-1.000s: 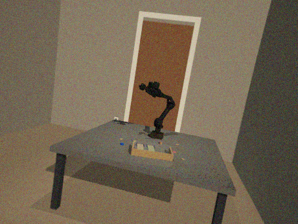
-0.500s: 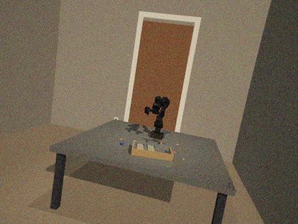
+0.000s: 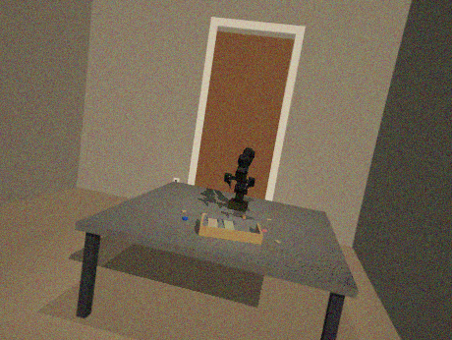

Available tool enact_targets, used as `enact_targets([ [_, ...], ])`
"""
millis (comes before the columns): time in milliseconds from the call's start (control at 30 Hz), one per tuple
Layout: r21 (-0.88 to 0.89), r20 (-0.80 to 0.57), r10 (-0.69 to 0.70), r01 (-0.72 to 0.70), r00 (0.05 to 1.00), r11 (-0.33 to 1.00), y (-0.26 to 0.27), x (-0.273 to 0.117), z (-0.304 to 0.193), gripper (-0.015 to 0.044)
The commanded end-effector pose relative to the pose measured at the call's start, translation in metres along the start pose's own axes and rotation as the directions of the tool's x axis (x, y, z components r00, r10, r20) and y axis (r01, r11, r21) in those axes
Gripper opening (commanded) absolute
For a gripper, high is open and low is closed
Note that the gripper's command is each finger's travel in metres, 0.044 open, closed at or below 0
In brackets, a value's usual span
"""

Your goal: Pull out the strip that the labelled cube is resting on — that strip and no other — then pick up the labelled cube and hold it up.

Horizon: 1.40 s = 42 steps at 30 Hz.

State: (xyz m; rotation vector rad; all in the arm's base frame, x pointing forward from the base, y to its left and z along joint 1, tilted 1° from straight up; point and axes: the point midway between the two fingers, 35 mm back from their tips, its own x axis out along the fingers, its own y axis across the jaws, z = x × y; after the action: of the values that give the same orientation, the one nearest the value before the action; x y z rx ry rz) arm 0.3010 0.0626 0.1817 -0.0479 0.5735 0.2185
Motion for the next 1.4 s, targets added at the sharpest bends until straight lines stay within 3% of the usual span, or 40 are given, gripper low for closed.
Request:
enact_targets([
  [0, 0.006, -0.008, -0.002, 0.002, 1.0, 1.0, 0.0, 0.001, -0.003, 0.04],
  [233, -0.065, -0.232, -0.045, 0.031, 0.972, 0.997, -0.022, 0.031, 0.005, 0.0216],
  [500, -0.135, -0.535, -0.064, -0.01, 0.842, 0.991, -0.06, 0.079, -0.002, 0.0006],
  [867, -0.115, -0.812, -0.009, -0.145, 0.584, 0.983, -0.108, 0.129, -0.041, 0.0],
  [1367, -0.114, -0.815, -0.008, -0.148, 0.58, 0.982, -0.109, 0.14, -0.053, 0.0],
])
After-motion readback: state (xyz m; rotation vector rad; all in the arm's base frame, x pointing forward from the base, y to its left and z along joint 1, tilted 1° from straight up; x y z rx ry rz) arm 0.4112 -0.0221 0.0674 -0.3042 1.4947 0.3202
